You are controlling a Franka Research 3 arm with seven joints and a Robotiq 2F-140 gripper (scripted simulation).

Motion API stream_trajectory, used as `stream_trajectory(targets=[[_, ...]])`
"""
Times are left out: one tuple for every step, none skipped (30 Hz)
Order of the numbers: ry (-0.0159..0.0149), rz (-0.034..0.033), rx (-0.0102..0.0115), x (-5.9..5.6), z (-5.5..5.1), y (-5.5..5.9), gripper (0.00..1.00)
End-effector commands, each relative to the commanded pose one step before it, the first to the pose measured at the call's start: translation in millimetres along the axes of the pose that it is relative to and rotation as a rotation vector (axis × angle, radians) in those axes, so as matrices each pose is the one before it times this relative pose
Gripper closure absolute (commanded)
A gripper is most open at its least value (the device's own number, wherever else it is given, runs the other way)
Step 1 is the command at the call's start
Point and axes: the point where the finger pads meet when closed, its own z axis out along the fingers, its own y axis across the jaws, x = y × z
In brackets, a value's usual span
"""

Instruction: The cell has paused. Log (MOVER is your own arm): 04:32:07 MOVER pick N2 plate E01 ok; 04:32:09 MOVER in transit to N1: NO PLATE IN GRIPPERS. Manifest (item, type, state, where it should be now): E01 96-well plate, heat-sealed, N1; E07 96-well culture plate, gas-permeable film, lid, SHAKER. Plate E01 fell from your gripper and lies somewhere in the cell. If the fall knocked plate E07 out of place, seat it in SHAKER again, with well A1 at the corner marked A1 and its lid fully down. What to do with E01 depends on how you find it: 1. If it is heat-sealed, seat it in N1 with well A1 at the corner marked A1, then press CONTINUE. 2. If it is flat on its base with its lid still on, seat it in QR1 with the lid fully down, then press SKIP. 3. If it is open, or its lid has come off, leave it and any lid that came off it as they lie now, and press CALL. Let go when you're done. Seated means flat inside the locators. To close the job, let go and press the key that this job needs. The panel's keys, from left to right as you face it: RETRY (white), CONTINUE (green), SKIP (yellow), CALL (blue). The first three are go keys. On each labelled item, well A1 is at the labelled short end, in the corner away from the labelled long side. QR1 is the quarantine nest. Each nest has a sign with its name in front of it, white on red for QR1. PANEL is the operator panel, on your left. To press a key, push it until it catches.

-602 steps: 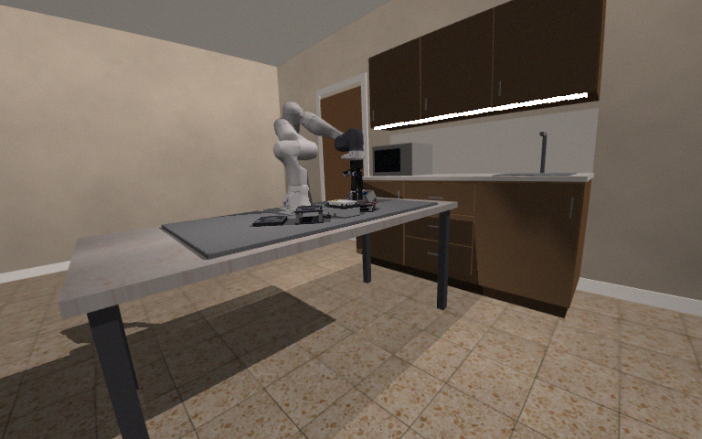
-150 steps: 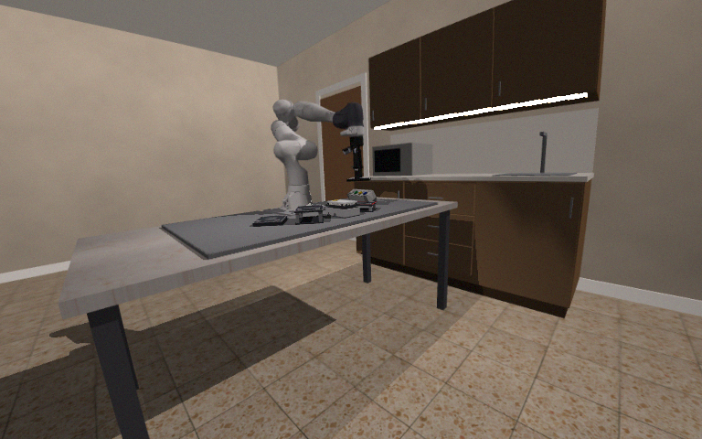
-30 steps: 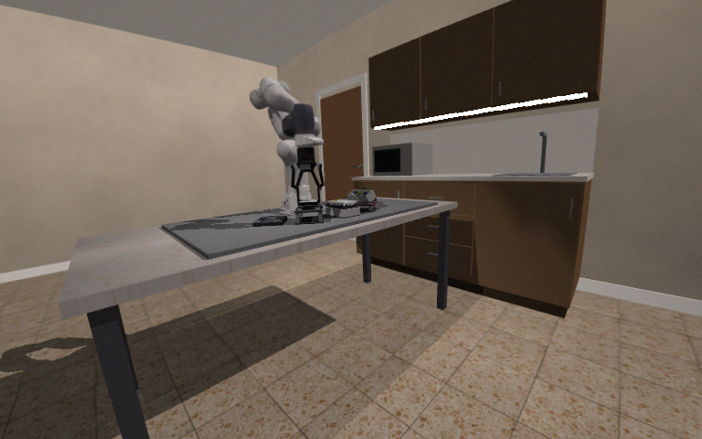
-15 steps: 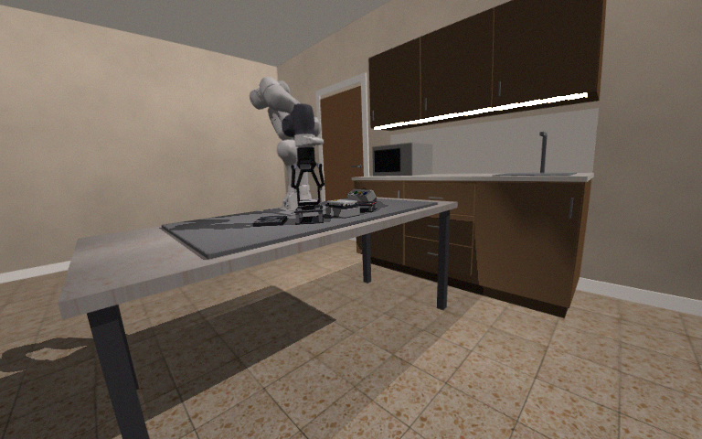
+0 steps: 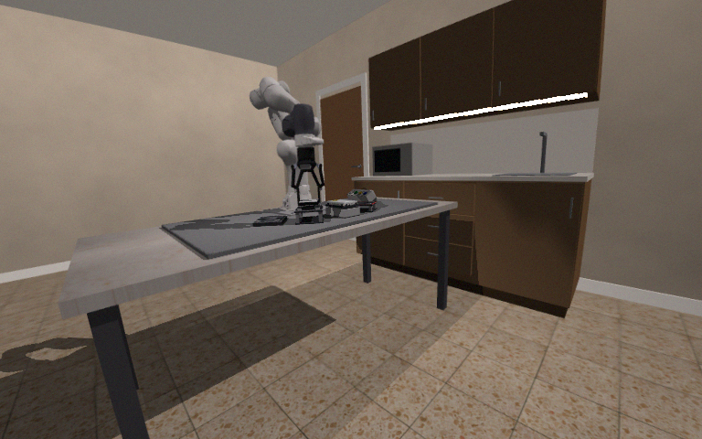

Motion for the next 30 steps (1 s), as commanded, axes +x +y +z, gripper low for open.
stream_trajectory(targets=[[0.00263,-0.00765,-0.00043,0.74,0.10,-0.44,0.90],[0.00000,0.00000,0.00000,0.00,0.00,0.00,0.90],[0.00000,0.00000,0.00000,0.00,0.00,0.00,0.90],[0.00000,0.00000,0.00000,0.00,0.00,0.00,0.90],[0.00000,0.00000,0.00000,0.00,0.00,0.00,0.90],[0.00000,0.00000,0.00000,0.00,0.00,0.00,0.90],[0.00000,0.00000,0.00000,0.00,0.00,0.00,0.90],[0.00000,0.00000,0.00000,0.00,0.00,0.00,0.90],[0.00000,-0.00003,0.00000,0.00,0.00,0.00,0.90],[0.00000,-0.00007,0.00000,0.01,0.00,0.00,0.90],[0.00000,-0.00013,0.00000,0.01,0.00,0.00,0.90],[0.00000,-0.00020,0.00000,0.01,0.00,-0.01,0.90],[0.00000,-0.00027,0.00000,0.02,0.00,-0.01,0.90],[0.00000,-0.00035,0.00000,0.03,0.00,-0.01,0.90],[0.00000,-0.00042,0.00000,0.03,0.00,-0.02,0.90],[0.00000,-0.00049,0.00000,0.04,0.00,-0.02,0.90],[0.00000,-0.00056,0.00000,0.04,0.00,-0.02,0.90],[0.00000,-0.00062,0.00000,0.05,0.00,-0.02,0.90],[0.00000,0.00000,0.00000,0.00,0.00,0.00,0.90],[0.00000,0.00000,0.00000,0.00,0.00,0.00,0.90],[0.00000,-0.00067,0.00000,0.05,0.00,-0.02,0.90],[0.00000,-0.00071,0.00000,0.05,0.00,-0.03,0.90],[0.00000,-0.00073,0.00000,0.06,0.00,-0.03,0.90],[0.00000,-0.00075,0.00000,0.06,0.00,-0.03,0.90],[0.00000,-0.00075,0.00000,0.06,0.00,-0.03,0.90],[0.00000,-0.00073,0.00000,0.06,0.00,-0.03,0.90],[0.00000,-0.00071,0.00000,0.05,0.00,-0.03,0.90],[0.00000,-0.00067,0.00000,0.05,0.00,-0.02,0.90],[0.00000,-0.00062,0.00000,0.05,0.00,-0.02,0.90],[0.00000,-0.00056,0.00000,0.04,0.00,-0.02,0.90]])
